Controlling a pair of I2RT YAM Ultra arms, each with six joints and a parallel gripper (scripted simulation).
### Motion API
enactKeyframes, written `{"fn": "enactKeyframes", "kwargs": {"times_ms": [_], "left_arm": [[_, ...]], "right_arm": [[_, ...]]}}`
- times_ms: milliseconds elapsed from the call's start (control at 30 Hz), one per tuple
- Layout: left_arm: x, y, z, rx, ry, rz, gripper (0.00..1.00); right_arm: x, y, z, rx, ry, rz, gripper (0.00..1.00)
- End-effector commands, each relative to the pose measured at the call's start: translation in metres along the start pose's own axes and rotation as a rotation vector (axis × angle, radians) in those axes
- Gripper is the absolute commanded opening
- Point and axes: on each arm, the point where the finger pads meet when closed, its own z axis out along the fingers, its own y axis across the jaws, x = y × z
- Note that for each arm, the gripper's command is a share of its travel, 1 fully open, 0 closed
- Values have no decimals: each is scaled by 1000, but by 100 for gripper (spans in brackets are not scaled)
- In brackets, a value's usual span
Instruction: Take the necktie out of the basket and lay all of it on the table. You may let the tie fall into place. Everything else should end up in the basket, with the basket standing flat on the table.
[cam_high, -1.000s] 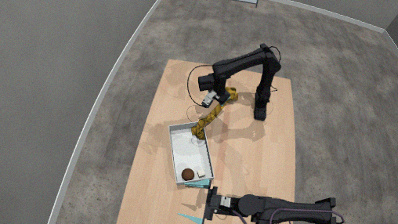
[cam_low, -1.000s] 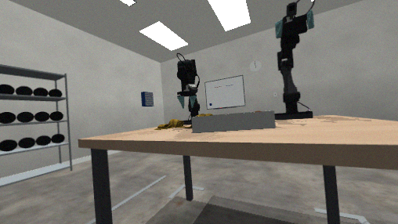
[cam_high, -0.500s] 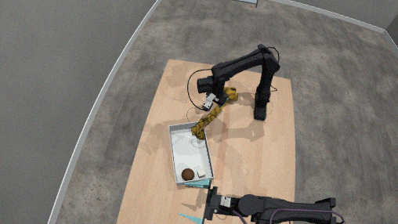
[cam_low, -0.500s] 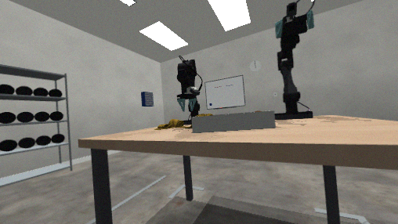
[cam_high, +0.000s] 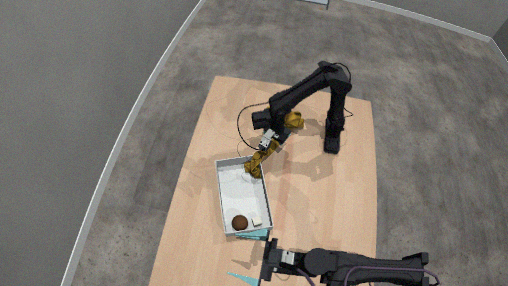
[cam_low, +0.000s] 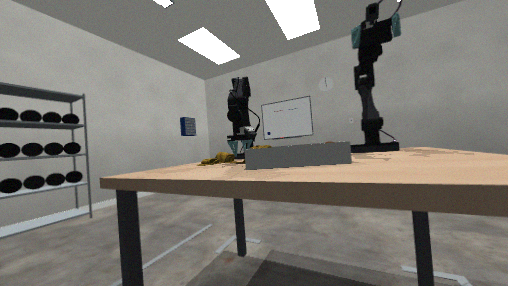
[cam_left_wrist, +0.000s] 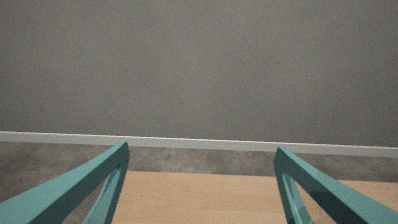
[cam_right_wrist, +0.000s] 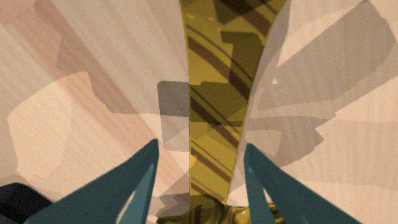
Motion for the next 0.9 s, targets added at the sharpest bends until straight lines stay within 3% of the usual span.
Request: {"fn": "enactKeyframes", "kwargs": {"times_ms": [0,867], "left_arm": [[0,0,0,0,0,0,100],[0,0,0,0,0,0,100]], "right_arm": [[-14,-9,2,36,-61,-12,58],[-25,-15,29,36,-61,-12,58]]}}
